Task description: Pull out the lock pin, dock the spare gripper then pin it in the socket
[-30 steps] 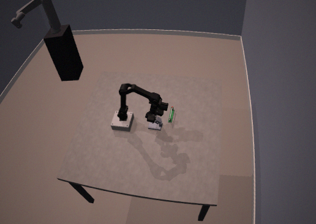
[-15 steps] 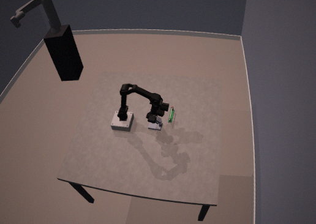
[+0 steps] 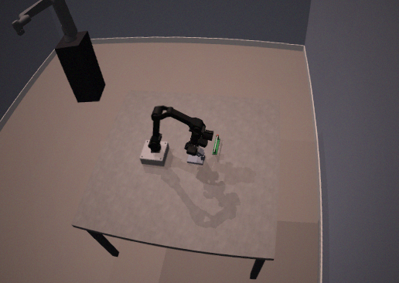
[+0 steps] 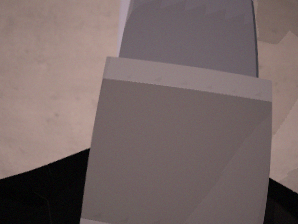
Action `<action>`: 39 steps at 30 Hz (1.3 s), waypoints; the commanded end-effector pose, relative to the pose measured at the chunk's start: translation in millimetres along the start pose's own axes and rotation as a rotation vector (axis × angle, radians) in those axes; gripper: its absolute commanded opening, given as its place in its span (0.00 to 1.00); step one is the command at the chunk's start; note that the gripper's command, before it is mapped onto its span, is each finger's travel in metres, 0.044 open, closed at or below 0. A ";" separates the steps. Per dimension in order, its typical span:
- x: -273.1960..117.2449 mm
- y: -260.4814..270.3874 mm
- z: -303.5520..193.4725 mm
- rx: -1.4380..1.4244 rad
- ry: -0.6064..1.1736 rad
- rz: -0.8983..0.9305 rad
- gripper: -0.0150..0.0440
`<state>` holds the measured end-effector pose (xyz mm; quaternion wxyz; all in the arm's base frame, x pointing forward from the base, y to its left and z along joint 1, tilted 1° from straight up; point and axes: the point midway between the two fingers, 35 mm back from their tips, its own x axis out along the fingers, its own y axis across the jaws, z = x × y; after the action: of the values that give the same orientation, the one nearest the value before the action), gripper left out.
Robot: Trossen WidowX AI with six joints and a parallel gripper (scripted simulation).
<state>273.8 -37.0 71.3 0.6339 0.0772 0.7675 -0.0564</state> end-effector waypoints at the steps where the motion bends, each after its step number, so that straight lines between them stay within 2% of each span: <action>1: 0.1 0.0 -0.1 0.000 0.000 0.000 0.65; 9: 0.1 0.0 -0.1 0.000 0.000 0.000 1.00; 39: -32.0 0.0 -39.1 -0.003 -0.023 0.000 1.00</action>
<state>247.7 -32.4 106.2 0.6441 0.0753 0.7592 -0.0558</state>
